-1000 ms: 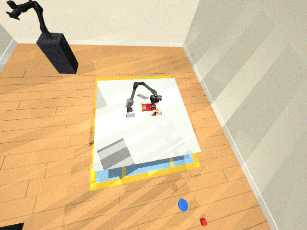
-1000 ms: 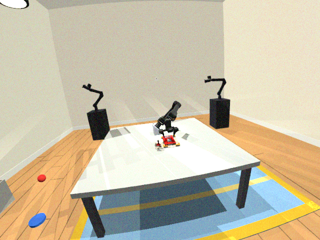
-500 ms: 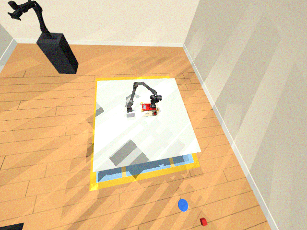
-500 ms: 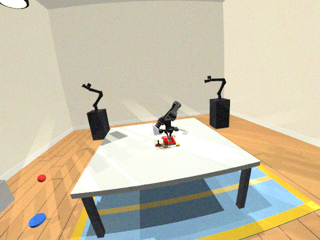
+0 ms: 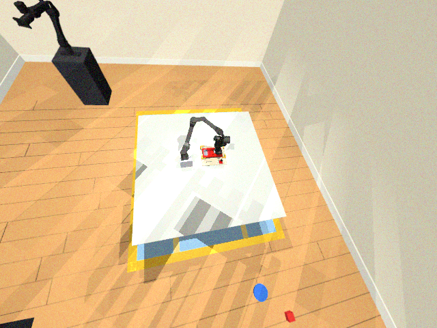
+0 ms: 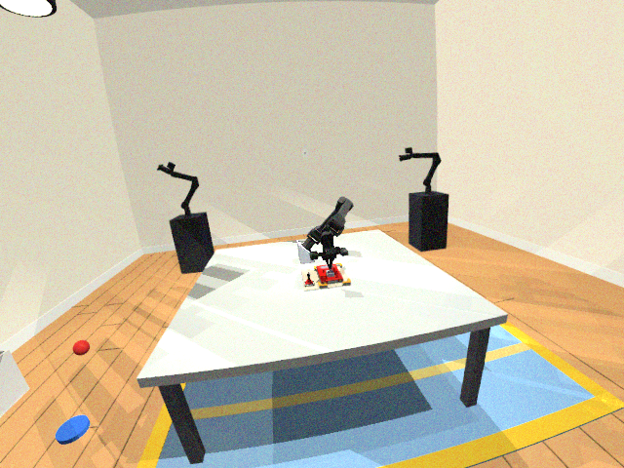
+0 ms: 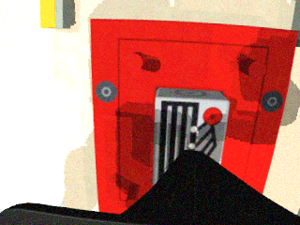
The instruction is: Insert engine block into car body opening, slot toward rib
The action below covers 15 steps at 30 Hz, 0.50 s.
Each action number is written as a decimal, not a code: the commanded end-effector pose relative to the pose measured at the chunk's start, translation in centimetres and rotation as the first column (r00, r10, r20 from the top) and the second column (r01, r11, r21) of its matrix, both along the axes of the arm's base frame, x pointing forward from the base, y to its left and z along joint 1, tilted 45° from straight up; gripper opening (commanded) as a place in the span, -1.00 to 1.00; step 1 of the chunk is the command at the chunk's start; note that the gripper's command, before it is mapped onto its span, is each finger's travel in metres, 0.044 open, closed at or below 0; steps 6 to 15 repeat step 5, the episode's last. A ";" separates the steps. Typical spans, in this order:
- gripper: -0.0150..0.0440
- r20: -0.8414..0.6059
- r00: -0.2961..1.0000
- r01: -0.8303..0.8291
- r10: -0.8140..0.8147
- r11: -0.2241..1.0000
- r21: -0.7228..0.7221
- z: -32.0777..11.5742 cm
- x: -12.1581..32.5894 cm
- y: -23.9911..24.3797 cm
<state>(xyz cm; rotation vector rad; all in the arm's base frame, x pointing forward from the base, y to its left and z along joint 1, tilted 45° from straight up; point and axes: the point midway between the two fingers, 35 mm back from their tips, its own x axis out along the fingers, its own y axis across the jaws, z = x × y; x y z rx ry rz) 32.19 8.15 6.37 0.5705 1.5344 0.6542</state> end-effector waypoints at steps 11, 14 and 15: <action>-0.22 0.002 1.000 -0.005 0.005 1.000 -0.001 0.0 0.0 0.0; -0.22 0.002 1.000 -0.005 0.005 1.000 -0.001 0.0 0.0 0.0; -0.22 0.002 1.000 -0.005 0.005 1.000 -0.001 0.0 0.0 0.0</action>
